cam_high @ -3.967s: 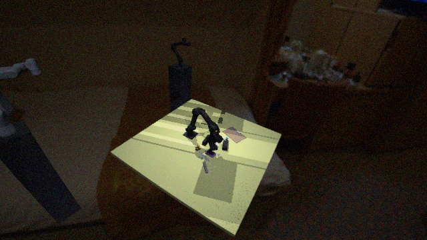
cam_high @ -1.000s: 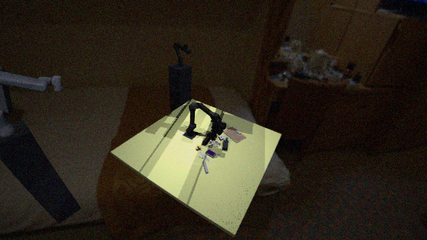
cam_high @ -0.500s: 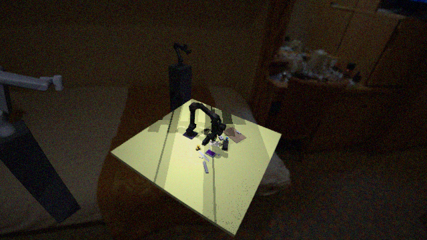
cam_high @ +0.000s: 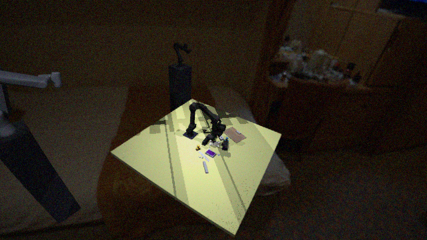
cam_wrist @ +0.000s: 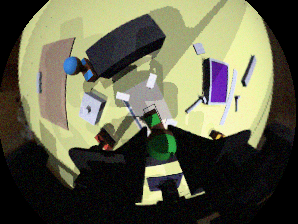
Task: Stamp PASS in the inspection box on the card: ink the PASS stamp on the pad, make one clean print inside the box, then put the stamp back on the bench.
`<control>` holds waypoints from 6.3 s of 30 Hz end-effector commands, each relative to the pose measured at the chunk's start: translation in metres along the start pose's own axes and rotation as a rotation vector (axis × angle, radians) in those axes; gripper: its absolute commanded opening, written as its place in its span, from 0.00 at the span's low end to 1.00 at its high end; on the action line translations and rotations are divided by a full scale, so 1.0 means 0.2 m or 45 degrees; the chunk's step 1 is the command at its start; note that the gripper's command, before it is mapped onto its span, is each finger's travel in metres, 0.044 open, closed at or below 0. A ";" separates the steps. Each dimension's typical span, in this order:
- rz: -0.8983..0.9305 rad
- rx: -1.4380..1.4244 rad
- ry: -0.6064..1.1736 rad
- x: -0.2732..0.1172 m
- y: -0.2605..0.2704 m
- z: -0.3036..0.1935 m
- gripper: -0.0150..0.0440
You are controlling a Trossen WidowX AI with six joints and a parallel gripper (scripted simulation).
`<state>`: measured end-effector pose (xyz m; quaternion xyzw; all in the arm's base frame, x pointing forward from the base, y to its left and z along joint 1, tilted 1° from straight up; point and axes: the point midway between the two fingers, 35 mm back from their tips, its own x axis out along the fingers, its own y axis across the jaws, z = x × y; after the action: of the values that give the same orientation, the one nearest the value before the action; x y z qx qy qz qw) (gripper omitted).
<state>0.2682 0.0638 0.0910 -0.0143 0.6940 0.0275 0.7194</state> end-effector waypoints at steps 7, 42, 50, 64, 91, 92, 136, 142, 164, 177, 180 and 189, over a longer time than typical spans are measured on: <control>-0.005 0.006 0.001 0.04 0.00 0.00 0.25; -0.007 0.005 0.000 0.13 0.00 -0.01 0.25; -0.007 0.005 0.000 0.14 0.00 -0.01 0.25; -0.007 0.005 0.000 0.15 0.00 -0.01 0.25; -0.007 0.005 0.000 0.16 0.00 -0.01 0.25; -0.007 0.005 0.000 0.16 0.00 -0.01 0.25; -0.007 0.005 0.000 0.09 0.00 -0.01 0.25; -0.007 0.005 0.000 0.04 0.00 -0.01 0.25; -0.007 0.005 0.000 -0.14 0.00 0.00 0.25; -0.009 0.005 0.000 -0.20 -0.06 -0.02 0.25; -0.011 0.004 0.000 -0.20 -0.13 -0.03 0.25; -0.016 0.002 0.002 -0.21 -0.34 -0.08 0.25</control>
<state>0.2582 0.0065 0.1295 -0.0157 0.6957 0.0216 0.7179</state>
